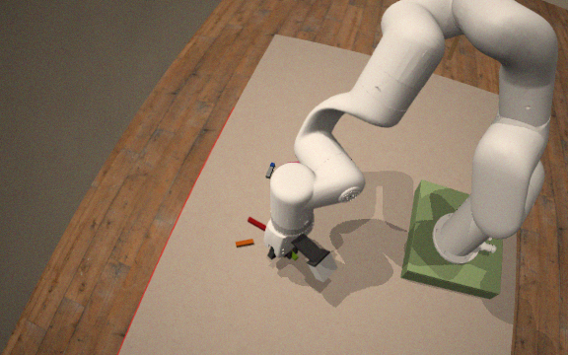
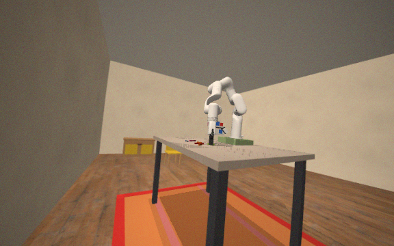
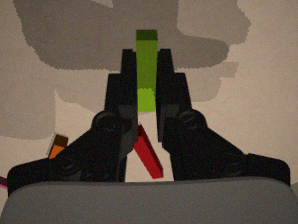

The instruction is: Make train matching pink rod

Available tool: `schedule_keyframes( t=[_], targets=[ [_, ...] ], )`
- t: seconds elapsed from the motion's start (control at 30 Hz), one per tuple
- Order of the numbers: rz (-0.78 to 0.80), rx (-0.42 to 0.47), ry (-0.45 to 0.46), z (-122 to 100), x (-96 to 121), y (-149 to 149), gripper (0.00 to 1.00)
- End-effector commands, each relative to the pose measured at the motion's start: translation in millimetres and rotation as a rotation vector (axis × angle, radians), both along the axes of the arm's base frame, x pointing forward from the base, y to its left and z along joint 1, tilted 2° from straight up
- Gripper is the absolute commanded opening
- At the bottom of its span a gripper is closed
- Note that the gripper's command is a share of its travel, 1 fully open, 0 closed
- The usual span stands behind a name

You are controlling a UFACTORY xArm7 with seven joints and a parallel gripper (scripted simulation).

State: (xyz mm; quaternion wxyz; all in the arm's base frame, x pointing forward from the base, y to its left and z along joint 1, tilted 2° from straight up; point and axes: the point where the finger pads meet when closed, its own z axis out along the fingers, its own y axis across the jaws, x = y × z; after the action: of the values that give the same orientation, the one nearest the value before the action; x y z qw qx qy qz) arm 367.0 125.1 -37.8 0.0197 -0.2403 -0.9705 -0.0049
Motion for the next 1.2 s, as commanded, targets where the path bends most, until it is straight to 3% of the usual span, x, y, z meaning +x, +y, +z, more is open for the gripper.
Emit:
schedule_keyframes(
  t=[0.0, 0.17, 0.23, 0.5, 1.0, 1.17],
  targets=[
    [0.0, 0.001, -0.004, 16.1, 2.2, 0.1, 0.04],
    [0.0, 0.001, -0.004, 52.5, 3.3, -0.6, 0.04],
    [0.0, 0.001, -0.004, 52.5, 3.3, -0.6, 0.04],
    [0.0, 0.001, -0.004, 95.1, 4.7, -1.4, 0.04],
    [-0.01, 0.002, -0.004, 99.5, 6.2, -2.3, 0.04],
    [-0.198, 0.013, -0.007, 105.2, 30.4, -18.7, 0.04]
  ],
)
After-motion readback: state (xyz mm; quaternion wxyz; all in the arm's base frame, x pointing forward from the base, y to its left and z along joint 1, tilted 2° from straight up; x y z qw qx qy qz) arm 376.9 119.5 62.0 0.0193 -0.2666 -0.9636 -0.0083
